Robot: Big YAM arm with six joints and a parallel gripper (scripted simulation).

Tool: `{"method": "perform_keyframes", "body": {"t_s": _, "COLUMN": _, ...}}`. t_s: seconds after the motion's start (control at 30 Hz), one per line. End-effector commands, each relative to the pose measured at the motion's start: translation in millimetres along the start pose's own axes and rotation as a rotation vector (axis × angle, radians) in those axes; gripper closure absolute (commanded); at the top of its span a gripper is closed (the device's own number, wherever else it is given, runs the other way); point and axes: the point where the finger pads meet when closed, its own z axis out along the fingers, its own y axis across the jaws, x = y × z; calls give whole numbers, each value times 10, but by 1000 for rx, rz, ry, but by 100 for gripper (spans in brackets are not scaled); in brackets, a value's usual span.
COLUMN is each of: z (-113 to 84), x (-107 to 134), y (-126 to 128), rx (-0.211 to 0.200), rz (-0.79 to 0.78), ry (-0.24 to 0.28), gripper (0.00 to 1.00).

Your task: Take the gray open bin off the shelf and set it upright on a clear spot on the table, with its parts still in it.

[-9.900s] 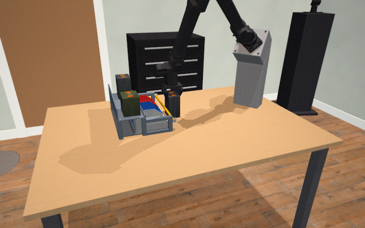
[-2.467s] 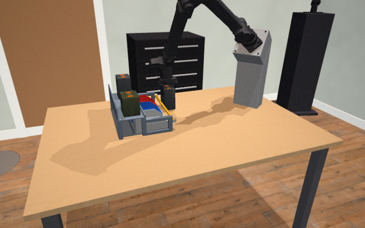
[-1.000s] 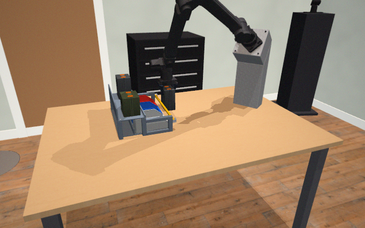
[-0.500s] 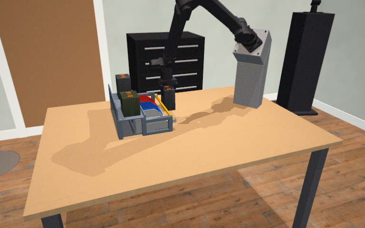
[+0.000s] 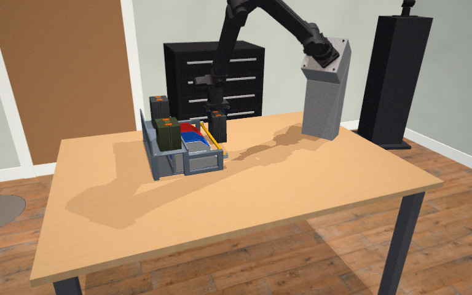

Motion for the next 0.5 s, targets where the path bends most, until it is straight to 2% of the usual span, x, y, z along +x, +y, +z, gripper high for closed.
{"method": "perform_keyframes", "body": {"t_s": 0.0, "z": -56, "x": -185, "y": 96, "rx": -32, "rz": 9, "ry": -28, "gripper": 100}}
{"method": "perform_keyframes", "body": {"t_s": 0.27, "z": -56, "x": -185, "y": 96, "rx": -32, "rz": 9, "ry": -28, "gripper": 100}}
{"method": "perform_keyframes", "body": {"t_s": 0.3, "z": -56, "x": -185, "y": 96, "rx": -32, "rz": 9, "ry": -28, "gripper": 0}}
{"method": "perform_keyframes", "body": {"t_s": 0.47, "z": -124, "x": -127, "y": 191, "rx": -49, "rz": -9, "ry": -27, "gripper": 0}}
